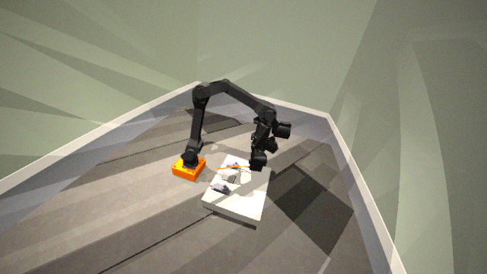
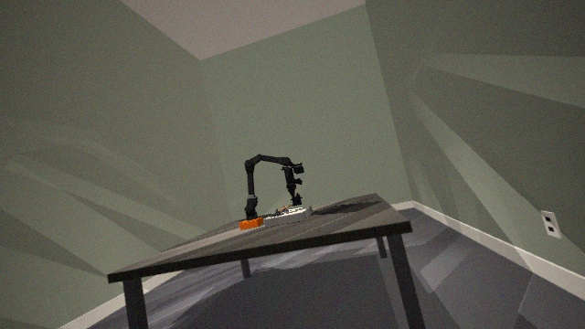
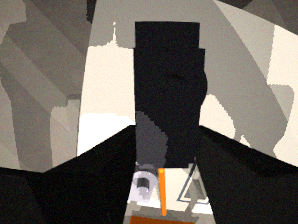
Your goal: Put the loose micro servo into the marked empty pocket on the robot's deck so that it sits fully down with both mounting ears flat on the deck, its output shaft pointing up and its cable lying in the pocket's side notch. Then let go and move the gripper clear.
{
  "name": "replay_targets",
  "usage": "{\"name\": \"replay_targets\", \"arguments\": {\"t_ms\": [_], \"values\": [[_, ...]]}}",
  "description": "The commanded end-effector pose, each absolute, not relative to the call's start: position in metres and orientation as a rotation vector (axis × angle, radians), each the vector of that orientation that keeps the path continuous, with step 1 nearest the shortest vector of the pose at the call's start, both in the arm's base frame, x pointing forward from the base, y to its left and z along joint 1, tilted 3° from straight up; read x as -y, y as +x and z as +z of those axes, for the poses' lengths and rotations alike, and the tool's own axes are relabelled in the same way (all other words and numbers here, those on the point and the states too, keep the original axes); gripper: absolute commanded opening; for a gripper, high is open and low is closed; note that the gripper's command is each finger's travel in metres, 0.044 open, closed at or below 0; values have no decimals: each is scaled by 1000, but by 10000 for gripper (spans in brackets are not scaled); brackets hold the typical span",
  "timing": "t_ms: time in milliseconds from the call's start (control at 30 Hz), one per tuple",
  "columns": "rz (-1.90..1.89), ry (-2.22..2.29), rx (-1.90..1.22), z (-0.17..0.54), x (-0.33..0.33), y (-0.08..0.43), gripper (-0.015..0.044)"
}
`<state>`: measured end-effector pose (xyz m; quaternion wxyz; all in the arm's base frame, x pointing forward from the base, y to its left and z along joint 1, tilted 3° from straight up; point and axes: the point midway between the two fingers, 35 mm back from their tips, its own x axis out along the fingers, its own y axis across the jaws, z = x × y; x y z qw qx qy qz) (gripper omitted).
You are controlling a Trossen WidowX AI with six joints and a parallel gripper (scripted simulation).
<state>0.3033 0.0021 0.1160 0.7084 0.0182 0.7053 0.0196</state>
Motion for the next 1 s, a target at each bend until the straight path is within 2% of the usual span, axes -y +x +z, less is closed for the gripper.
{"name": "replay_targets", "arguments": {"t_ms": [0, 433, 967], "values": [[39, 43, -1557, 117, 13, 300, 0], [35, 38, -1558, 114, 74, 285, 0], [-122, 196, -1557, 114, 75, 285, 0]]}}
